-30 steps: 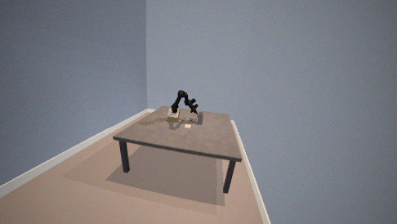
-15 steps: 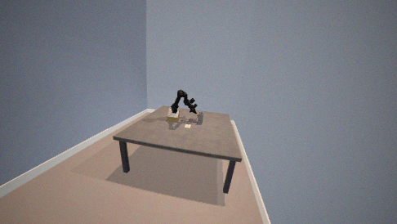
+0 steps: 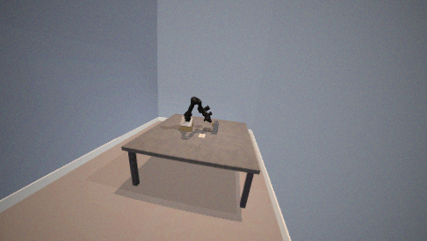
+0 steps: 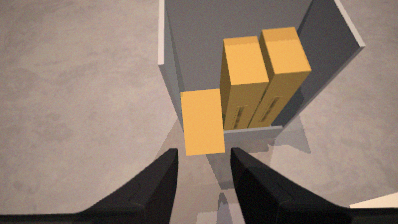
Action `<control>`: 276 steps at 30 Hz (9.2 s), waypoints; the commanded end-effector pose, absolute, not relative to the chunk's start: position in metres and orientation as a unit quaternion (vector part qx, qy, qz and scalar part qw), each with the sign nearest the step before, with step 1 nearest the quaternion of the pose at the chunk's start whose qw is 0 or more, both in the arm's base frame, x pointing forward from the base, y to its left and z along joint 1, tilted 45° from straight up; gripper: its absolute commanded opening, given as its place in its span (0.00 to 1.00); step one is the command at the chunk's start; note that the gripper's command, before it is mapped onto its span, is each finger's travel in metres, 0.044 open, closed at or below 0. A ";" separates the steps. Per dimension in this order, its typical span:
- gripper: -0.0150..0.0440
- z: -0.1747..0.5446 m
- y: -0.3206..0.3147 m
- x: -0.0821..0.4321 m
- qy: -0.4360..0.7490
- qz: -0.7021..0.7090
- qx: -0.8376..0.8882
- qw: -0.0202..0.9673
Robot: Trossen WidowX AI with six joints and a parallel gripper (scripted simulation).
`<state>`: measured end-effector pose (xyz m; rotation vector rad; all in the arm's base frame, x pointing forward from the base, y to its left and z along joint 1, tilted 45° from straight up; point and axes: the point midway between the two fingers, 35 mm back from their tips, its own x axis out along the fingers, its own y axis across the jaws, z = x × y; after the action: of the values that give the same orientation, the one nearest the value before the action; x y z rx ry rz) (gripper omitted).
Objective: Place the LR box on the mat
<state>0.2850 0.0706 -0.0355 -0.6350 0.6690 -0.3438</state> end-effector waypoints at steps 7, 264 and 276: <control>0.66 -0.037 0.076 0.290 0.318 -0.205 -0.199 0.904; 0.51 0.038 0.017 0.234 0.175 -0.455 0.348 0.801; 0.51 0.024 0.004 0.235 0.174 -0.455 0.348 0.801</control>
<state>0.2356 0.0073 0.0287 0.7504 0.3671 -0.9750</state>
